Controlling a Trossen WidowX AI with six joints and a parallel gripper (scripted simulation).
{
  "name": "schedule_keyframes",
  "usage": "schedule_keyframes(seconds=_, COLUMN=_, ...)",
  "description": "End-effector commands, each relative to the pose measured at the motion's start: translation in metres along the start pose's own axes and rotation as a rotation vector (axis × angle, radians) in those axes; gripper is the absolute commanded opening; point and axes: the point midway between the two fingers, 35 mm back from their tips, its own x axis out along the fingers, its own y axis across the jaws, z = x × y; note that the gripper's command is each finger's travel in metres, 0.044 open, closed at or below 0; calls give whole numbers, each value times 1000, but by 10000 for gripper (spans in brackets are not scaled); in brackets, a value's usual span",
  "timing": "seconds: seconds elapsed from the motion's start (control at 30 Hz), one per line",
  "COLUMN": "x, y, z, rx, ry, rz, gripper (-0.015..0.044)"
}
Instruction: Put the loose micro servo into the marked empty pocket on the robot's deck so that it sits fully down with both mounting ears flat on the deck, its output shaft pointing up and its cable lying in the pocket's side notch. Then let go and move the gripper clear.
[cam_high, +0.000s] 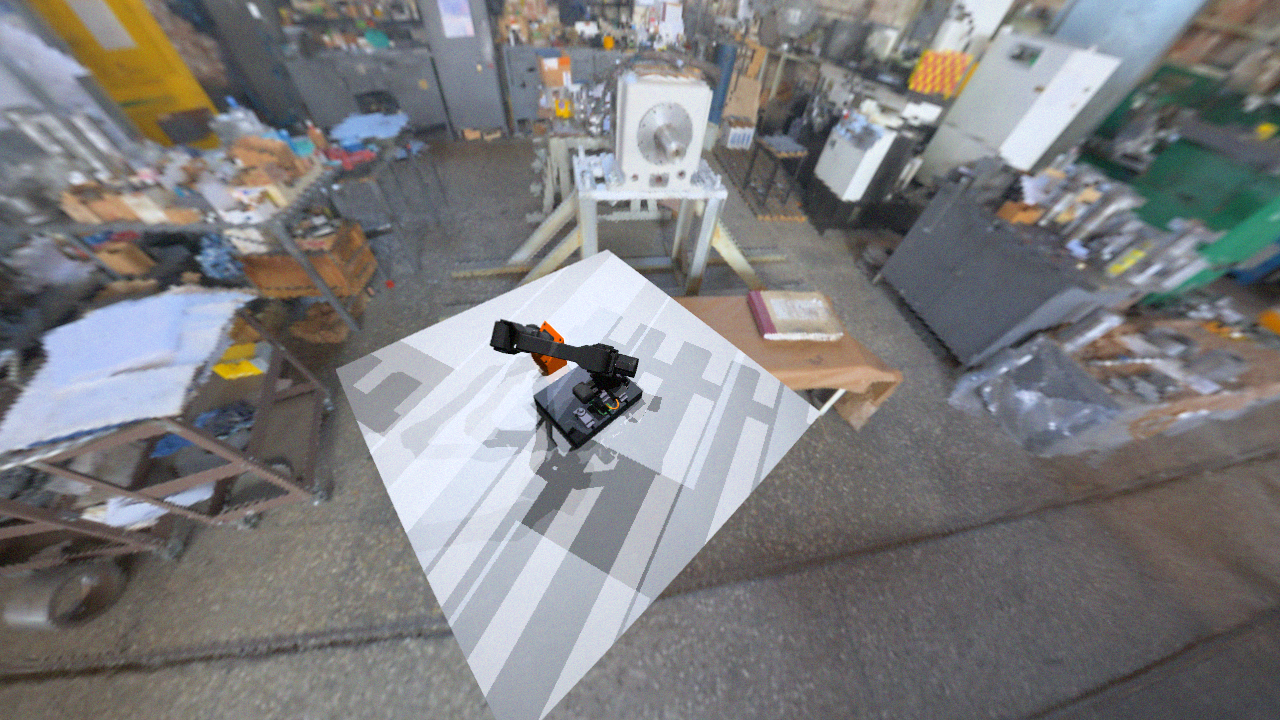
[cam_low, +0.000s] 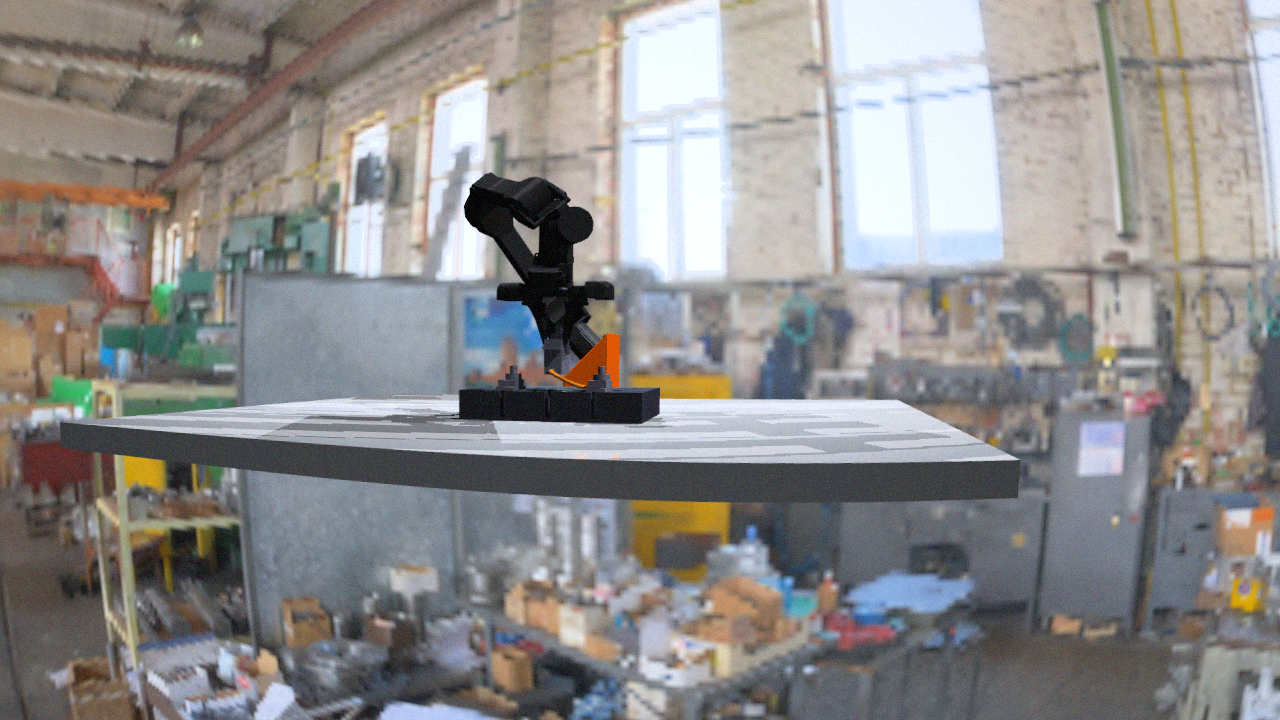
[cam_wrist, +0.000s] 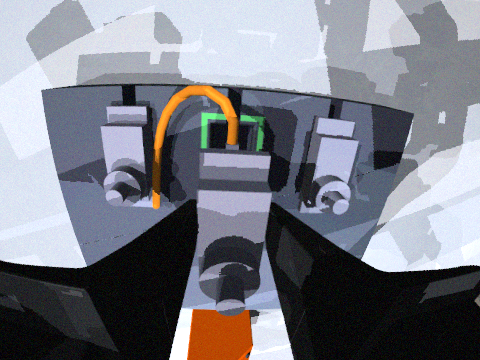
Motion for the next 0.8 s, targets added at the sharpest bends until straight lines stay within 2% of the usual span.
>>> schedule_keyframes(seconds=0.0, x=-2, y=-1, z=10, rx=-2, ry=-8, rz=-1, gripper=0)
schedule_keyframes(seconds=0.77, x=18, y=-1, z=9, rx=-2, ry=-8, rz=-2, gripper=0)
